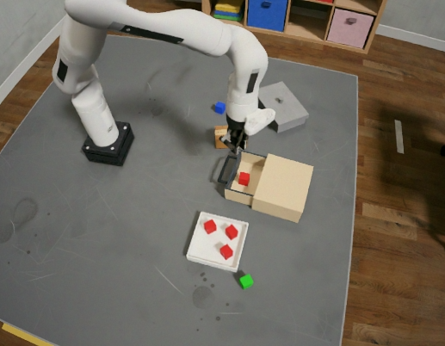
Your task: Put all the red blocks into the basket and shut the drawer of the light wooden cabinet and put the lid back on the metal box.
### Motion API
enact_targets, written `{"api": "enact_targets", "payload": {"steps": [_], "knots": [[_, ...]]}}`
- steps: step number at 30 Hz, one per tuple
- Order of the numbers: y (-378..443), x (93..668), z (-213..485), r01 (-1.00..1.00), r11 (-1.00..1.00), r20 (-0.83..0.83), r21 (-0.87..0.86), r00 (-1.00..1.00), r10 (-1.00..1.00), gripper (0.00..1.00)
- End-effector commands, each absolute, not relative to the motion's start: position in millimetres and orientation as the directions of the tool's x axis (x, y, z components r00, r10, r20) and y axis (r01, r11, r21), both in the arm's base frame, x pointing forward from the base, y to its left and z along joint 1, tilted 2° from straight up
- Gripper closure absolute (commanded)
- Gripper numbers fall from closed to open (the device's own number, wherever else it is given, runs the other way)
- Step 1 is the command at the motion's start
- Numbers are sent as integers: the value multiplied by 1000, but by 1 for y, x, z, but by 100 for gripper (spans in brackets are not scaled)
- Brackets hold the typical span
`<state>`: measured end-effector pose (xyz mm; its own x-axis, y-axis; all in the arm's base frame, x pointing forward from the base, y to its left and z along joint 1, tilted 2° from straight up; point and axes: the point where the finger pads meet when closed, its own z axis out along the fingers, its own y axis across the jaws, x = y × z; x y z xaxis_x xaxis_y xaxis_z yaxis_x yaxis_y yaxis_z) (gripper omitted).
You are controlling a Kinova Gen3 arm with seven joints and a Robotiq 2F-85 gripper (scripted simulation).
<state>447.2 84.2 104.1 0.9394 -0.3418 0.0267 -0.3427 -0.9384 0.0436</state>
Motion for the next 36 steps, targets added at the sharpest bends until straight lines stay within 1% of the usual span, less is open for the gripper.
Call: {"api": "enact_targets", "payload": {"steps": [1,7,13,22,33,34,36], "knots": [[84,453,105,-212,-976,8,39,977,-212,70],[84,462,106,-42,-998,6,37,999,-42,70],[83,468,107,70,-997,6,36,998,70,70],[83,471,108,128,-991,6,35,992,128,70],[83,472,108,136,-990,7,35,991,136,70],[83,472,108,136,-990,7,35,991,136,41],[83,472,108,136,-990,7,35,991,136,41]]}}
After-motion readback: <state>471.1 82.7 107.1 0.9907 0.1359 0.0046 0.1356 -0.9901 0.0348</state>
